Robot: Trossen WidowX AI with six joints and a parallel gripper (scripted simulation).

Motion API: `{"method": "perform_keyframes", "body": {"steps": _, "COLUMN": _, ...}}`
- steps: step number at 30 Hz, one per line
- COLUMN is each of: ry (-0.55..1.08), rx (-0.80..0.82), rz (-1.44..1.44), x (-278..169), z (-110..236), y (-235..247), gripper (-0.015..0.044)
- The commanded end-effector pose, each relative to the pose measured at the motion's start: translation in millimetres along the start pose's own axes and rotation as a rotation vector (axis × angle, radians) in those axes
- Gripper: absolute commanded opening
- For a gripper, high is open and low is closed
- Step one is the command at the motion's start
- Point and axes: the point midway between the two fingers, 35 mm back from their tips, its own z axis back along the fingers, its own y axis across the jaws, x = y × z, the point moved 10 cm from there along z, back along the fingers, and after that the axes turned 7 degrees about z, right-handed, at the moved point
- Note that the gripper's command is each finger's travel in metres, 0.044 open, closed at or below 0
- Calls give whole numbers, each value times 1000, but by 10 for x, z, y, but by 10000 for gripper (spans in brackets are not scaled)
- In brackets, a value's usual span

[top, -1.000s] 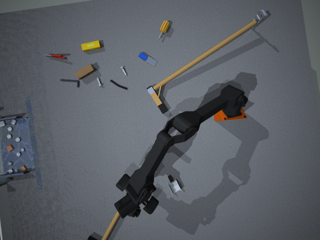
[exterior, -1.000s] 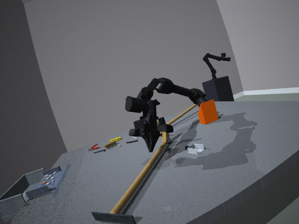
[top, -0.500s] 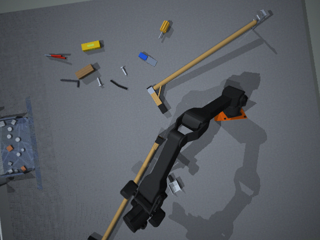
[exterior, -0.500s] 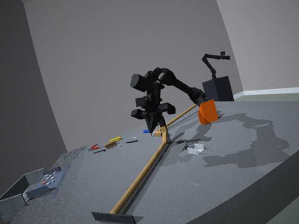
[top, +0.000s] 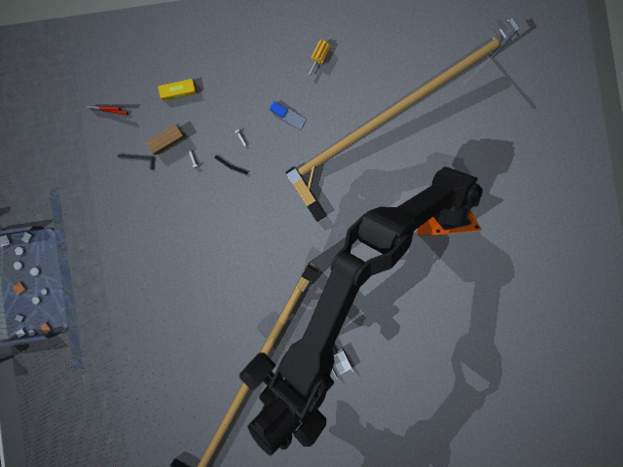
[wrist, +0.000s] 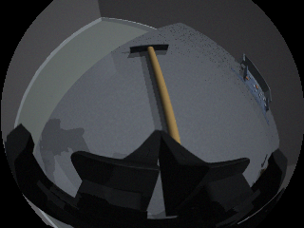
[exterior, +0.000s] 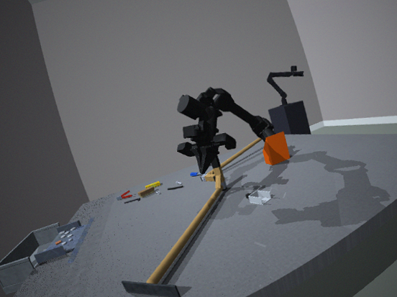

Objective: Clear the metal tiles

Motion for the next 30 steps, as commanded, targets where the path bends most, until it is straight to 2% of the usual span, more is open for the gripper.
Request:
{"method": "perform_keyframes", "body": {"steps": 1, "ry": 3, "rx": -1, "rz": 6, "x": -55, "z": -100, "y": 5, "gripper": 0}}
{"method": "perform_keyframes", "body": {"steps": 30, "ry": 5, "rx": -4, "rz": 7, "x": -477, "z": -749, "y": 40, "gripper": 0}}
